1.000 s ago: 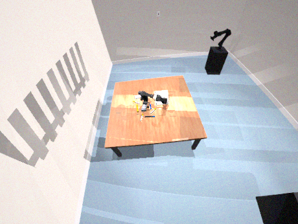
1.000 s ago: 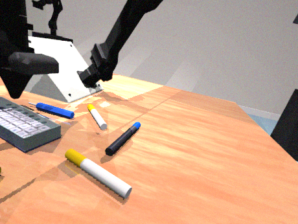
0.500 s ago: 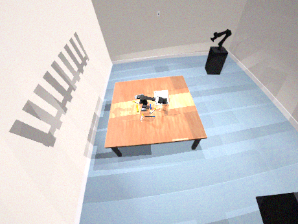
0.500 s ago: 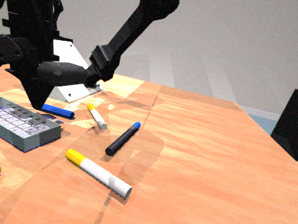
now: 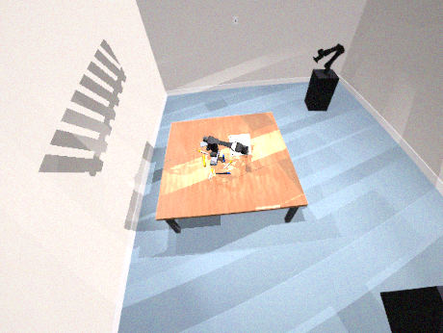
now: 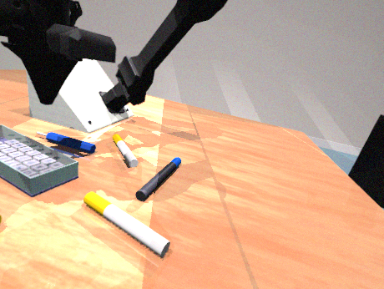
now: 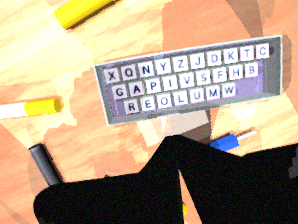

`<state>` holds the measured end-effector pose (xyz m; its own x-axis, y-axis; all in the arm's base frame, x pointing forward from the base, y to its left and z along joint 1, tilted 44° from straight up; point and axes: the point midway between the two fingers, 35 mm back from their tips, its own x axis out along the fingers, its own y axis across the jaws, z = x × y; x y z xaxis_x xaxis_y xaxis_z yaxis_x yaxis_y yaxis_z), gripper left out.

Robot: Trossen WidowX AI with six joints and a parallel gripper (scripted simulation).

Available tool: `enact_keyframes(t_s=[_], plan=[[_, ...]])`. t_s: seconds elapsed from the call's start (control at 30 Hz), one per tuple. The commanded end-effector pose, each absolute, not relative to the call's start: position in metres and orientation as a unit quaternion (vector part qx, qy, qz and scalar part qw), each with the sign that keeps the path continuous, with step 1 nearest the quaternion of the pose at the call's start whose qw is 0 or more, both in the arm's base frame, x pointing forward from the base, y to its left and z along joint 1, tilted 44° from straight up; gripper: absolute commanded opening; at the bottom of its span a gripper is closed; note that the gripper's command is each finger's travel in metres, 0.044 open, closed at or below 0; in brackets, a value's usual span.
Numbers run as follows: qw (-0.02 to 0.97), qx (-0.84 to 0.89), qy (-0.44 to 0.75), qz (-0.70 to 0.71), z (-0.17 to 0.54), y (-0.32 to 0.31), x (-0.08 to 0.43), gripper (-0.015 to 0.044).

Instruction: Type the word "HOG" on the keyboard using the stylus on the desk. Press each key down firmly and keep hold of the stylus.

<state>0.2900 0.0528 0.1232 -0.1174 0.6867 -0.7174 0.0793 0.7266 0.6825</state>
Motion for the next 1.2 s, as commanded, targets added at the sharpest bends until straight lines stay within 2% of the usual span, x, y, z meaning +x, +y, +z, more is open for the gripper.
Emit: enact_keyframes(t_s=[0.0,0.07,0.2,0.33,0.7,0.8,0.9,1.17], plan=[[0.606,0.272,0.704,0.250,0.121,0.054,0.290,0.0000],[0.606,0.271,0.704,0.251,0.122,0.054,0.290,0.0000],[0.606,0.269,0.705,0.253,0.122,0.055,0.290,0.0105],[0.606,0.270,0.705,0.252,0.122,0.055,0.290,0.0000],[0.605,0.269,0.705,0.253,0.122,0.055,0.290,0.0000],[0.604,0.271,0.707,0.247,0.122,0.055,0.289,0.0079],[0.587,0.300,0.735,0.159,0.116,0.057,0.277,0.0150],[0.530,0.405,0.727,-0.160,0.096,0.054,0.241,0.0150]])
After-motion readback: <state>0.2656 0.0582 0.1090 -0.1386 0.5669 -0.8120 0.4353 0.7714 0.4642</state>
